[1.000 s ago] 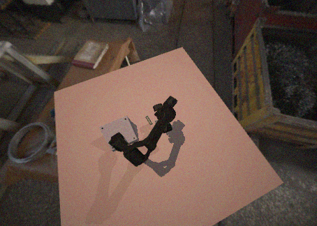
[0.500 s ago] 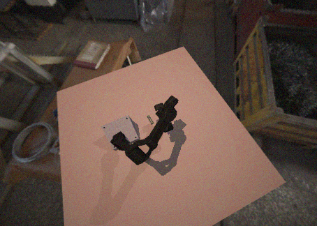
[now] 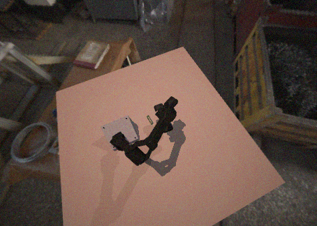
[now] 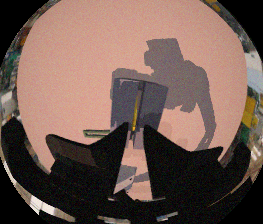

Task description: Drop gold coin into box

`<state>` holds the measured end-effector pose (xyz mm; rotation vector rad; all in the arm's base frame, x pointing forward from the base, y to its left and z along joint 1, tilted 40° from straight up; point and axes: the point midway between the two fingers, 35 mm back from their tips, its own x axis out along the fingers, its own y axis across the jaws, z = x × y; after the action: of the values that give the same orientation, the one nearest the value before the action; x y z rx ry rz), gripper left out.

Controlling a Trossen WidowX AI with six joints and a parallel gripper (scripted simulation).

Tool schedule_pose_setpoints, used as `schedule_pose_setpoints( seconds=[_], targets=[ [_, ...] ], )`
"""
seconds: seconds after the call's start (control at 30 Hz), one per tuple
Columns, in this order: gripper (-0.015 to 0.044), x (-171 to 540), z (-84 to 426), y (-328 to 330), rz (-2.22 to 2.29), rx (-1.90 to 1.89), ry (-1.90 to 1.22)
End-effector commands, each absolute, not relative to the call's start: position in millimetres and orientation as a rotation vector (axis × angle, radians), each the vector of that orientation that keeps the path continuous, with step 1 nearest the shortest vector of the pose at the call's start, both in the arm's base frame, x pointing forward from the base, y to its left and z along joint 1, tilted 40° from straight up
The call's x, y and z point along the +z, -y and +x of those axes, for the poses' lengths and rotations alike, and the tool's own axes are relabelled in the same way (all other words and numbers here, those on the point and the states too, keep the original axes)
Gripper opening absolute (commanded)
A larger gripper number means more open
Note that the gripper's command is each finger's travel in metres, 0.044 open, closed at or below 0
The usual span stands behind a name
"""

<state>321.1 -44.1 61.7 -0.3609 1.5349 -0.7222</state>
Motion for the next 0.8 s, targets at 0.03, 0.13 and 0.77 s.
schedule_pose_setpoints(
  seconds=[0.03, 0.13, 0.77],
  targets=[
    [0.0161, 62.0, 321.2, 44.1, -0.362, -0.723, -1.534],
    [0.0161, 62.0, 321.2, 44.1, -0.362, -0.723, -1.534],
    [0.0440, 110.2, 323.3, 5.8, -0.372, -0.723, -1.542]
  ],
)
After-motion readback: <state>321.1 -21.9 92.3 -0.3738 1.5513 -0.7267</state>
